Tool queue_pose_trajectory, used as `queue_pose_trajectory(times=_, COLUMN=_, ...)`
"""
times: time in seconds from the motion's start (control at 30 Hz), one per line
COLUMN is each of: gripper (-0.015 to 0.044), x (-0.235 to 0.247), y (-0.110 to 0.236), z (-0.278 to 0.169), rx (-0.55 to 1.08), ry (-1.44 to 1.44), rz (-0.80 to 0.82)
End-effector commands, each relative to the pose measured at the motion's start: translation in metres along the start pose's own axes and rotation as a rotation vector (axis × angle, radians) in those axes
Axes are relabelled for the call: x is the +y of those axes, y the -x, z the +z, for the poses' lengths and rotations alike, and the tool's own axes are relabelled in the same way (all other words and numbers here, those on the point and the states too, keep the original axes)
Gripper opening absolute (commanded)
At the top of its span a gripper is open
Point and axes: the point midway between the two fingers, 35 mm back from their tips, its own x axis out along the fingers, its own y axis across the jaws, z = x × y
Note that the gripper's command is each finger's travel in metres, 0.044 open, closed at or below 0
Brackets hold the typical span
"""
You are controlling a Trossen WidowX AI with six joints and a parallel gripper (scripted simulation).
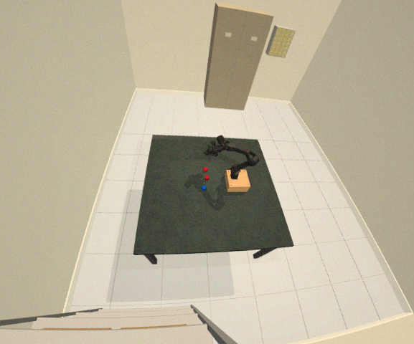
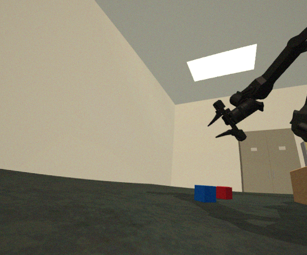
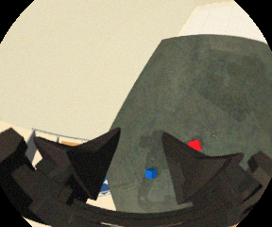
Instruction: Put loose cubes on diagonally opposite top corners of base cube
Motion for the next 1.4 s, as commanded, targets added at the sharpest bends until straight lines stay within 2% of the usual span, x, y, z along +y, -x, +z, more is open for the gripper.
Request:
queue_pose_trajectory(times=0.0, gripper=0.0265, x=-0.009, y=-0.025, z=-0.025, rx=0.158, ry=0.345, rz=-0.126)
queue_pose_trajectory(times=0.43, gripper=0.0265, x=-0.028, y=-0.050, z=-0.086, rx=0.617, ry=1.123, rz=-0.233)
queue_pose_trajectory(times=0.63, gripper=0.0265, x=-0.036, y=-0.051, z=-0.112, rx=0.884, ry=1.508, rz=-0.197)
queue_pose_trajectory(times=0.87, gripper=0.0265, x=-0.042, y=-0.046, z=-0.135, rx=1.202, ry=1.915, rz=-0.085)
queue_pose_trajectory(times=1.37, gripper=0.0265, x=-0.044, y=-0.047, z=-0.136, rx=1.211, ry=1.926, rz=-0.081)
